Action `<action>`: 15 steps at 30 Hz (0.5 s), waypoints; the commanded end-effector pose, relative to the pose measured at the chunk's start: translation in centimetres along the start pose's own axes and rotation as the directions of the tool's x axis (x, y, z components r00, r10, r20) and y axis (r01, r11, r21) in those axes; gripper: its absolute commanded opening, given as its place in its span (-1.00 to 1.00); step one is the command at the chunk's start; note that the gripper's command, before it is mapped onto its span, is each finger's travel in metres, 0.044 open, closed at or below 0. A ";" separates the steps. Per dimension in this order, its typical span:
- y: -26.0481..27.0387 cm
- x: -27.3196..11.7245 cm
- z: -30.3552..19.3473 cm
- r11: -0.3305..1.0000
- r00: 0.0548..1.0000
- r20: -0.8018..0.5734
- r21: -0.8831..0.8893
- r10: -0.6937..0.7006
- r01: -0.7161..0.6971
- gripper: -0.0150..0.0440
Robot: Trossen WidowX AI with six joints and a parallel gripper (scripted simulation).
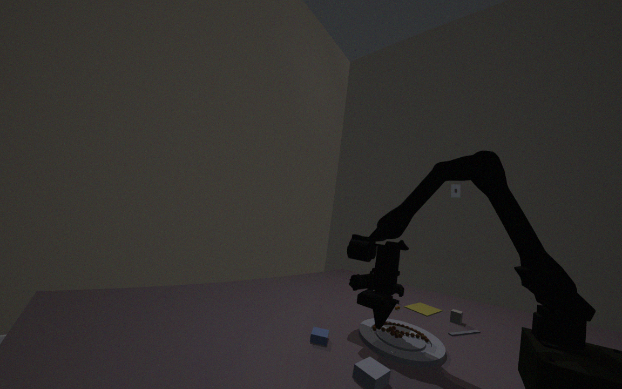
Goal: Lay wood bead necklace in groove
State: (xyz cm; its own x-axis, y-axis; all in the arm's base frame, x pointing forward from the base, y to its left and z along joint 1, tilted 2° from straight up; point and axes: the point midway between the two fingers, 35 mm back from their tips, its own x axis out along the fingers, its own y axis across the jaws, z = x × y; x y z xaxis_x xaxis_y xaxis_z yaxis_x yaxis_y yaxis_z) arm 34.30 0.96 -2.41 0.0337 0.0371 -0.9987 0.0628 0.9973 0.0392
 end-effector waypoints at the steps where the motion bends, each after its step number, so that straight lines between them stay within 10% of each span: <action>1: 0.1 -0.2 0.0 1.000 1.000 0.000 0.006 0.001 -0.001 -0.49; 15: 1.7 0.3 0.6 1.000 1.000 0.000 0.006 0.003 -0.003 -0.49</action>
State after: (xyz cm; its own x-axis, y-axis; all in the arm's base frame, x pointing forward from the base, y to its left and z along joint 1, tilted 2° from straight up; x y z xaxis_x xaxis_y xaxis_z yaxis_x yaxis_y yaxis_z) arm 35.00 2.52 -2.18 0.0362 0.0388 -0.9986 0.0626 0.9972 0.0410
